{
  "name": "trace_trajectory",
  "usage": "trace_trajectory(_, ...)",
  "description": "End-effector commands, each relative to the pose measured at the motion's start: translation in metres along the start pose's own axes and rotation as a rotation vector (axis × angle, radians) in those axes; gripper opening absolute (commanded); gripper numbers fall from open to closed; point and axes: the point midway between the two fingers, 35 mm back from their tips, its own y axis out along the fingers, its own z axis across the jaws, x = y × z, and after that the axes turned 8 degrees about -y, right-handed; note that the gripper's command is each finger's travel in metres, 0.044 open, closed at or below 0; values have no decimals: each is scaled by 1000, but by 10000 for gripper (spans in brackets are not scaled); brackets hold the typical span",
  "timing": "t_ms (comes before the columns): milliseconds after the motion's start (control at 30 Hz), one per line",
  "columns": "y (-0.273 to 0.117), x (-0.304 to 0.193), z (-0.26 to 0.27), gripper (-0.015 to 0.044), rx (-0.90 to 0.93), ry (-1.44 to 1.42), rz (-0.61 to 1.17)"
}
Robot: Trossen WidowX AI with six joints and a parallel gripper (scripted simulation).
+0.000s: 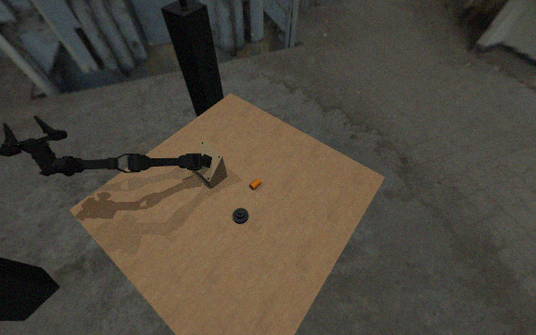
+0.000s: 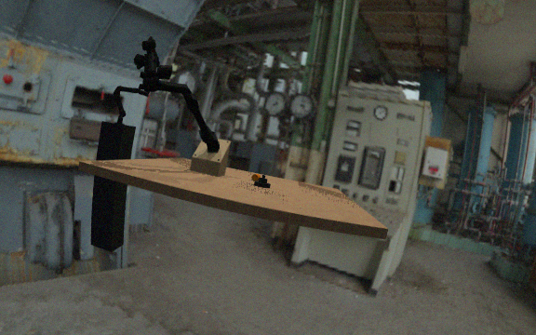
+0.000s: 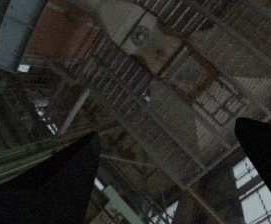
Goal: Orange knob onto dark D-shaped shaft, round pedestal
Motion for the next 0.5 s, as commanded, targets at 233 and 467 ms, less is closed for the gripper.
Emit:
trace_trajectory(233,-64,10,-34,440,-14,144,-278)
trace_trajectory(467,-127,-3,-67,440,-28,280,-584)
